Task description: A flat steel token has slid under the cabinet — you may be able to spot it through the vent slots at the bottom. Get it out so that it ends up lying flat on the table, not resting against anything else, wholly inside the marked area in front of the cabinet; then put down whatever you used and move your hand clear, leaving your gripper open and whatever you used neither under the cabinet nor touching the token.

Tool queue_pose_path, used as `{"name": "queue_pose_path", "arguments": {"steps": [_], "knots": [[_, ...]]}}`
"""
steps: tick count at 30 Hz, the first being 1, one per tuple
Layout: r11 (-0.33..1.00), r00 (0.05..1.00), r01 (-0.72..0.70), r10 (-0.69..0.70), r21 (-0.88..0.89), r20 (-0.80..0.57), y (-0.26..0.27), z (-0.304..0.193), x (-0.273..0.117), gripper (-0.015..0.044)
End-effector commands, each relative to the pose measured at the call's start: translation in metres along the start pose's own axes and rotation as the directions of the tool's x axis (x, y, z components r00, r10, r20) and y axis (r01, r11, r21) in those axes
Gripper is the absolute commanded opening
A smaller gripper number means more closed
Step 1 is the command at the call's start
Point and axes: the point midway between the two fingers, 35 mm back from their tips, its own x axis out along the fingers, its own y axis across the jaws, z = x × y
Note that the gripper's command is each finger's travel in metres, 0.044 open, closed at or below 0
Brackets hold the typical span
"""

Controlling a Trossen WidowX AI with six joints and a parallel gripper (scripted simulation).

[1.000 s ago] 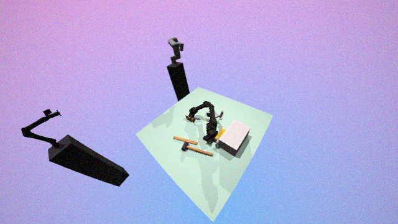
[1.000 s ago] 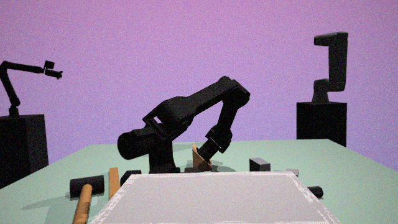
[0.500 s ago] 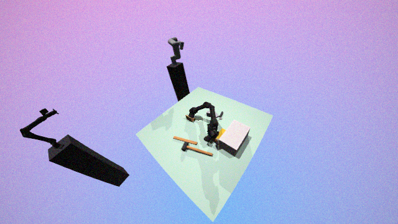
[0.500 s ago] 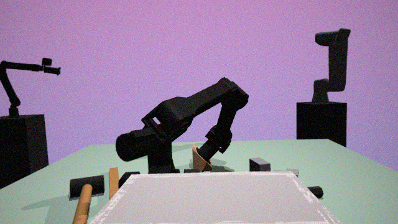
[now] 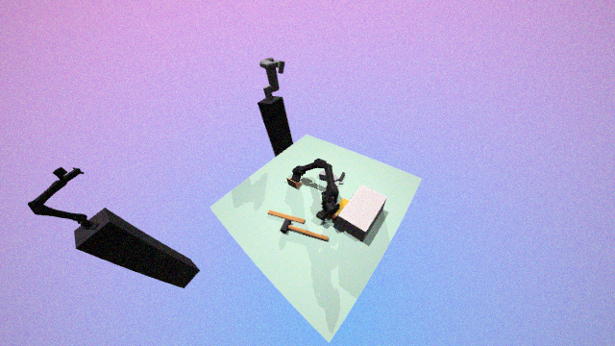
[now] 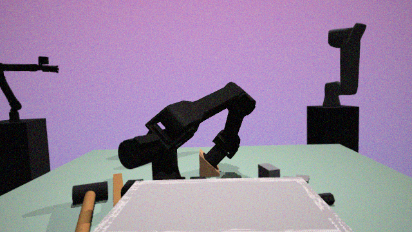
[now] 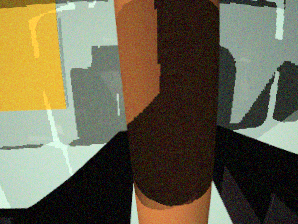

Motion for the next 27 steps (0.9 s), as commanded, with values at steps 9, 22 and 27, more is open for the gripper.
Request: {"name": "queue_pose_path", "arguments": {"steps": [9, 22, 27], "knots": [[1.000, 1.000, -0.001, 0.001, 0.008, 0.003, 0.009, 0.005, 0.002, 0.0000], [1.000, 1.000, -0.002, 0.002, 0.009, 0.003, 0.021, 0.005, 0.003, 0.0000], [1.000, 1.000, -0.002, 0.002, 0.009, 0.003, 0.025, 0.005, 0.003, 0.0000]]}}
